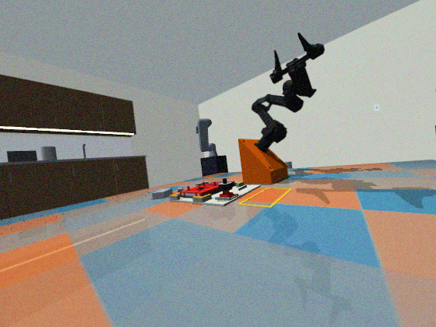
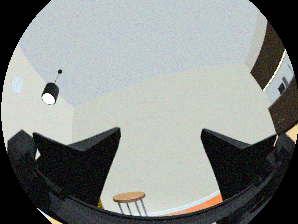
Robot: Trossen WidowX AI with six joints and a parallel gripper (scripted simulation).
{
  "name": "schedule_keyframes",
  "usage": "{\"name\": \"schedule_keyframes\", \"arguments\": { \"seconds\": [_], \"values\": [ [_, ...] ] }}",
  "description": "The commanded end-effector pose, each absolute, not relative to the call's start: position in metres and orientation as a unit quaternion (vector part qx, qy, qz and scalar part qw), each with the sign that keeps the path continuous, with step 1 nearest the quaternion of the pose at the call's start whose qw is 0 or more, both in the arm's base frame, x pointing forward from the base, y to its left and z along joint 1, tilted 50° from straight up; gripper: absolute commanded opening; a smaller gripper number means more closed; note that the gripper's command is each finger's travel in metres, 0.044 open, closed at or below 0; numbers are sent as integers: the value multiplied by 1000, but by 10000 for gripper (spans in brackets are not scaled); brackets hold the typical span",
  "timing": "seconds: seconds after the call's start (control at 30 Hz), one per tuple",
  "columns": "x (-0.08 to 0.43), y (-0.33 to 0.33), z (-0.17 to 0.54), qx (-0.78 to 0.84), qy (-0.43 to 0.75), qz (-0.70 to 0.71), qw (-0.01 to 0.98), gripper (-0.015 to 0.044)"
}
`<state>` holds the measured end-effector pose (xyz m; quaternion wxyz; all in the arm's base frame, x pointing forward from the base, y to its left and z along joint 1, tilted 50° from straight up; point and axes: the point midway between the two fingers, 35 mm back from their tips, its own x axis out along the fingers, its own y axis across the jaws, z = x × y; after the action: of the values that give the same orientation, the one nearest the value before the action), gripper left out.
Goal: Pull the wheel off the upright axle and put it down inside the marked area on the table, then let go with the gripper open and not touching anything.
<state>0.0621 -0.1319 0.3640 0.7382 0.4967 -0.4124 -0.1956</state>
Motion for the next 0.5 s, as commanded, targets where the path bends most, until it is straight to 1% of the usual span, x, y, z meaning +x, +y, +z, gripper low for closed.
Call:
{"name": "schedule_keyframes", "arguments": {
  "seconds": [0.0,0.1,0.27,0.47],
  "values": [
    [62,-131,366,492,-414,-196,741,374],
    [70,-114,392,419,-425,-196,778,300],
    [101,-69,436,261,-423,-185,848,300],
    [163,-14,459,84,-372,-150,912,300]
  ]
}}
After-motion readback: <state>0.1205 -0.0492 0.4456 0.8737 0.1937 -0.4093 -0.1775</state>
